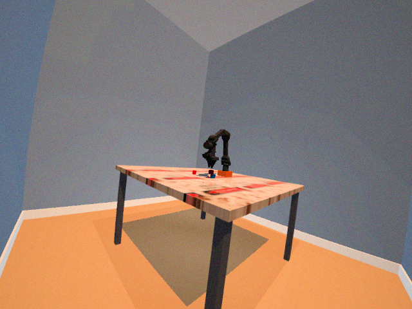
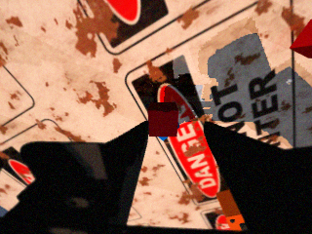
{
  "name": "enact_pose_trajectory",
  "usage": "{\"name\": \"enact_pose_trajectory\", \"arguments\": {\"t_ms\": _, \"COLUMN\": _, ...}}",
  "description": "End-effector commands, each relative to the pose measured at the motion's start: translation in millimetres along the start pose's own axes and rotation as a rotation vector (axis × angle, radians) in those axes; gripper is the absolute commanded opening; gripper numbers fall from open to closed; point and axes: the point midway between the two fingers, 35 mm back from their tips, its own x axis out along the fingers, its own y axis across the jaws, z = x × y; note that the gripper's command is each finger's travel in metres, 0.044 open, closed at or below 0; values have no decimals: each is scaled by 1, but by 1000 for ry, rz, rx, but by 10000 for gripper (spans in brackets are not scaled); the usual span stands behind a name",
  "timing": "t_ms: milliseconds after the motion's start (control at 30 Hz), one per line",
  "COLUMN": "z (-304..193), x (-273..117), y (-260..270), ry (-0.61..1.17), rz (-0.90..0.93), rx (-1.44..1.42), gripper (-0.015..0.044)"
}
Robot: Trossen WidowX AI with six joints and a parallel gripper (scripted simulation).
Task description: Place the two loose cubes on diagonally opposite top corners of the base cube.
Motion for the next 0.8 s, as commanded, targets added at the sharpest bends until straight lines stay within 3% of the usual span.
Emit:
{"name": "enact_pose_trajectory", "arguments": {"t_ms": 0, "z": 20, "x": -7, "y": -23, "ry": -9, "rz": -5, "rx": 40, "gripper": 265}}
{"name": "enact_pose_trajectory", "arguments": {"t_ms": 567, "z": 79, "x": -39, "y": -158, "ry": -13, "rz": -9, "rx": 341, "gripper": 265}}
{"name": "enact_pose_trajectory", "arguments": {"t_ms": 767, "z": 81, "x": -43, "y": -177, "ry": -14, "rz": -8, "rx": 381, "gripper": 265}}
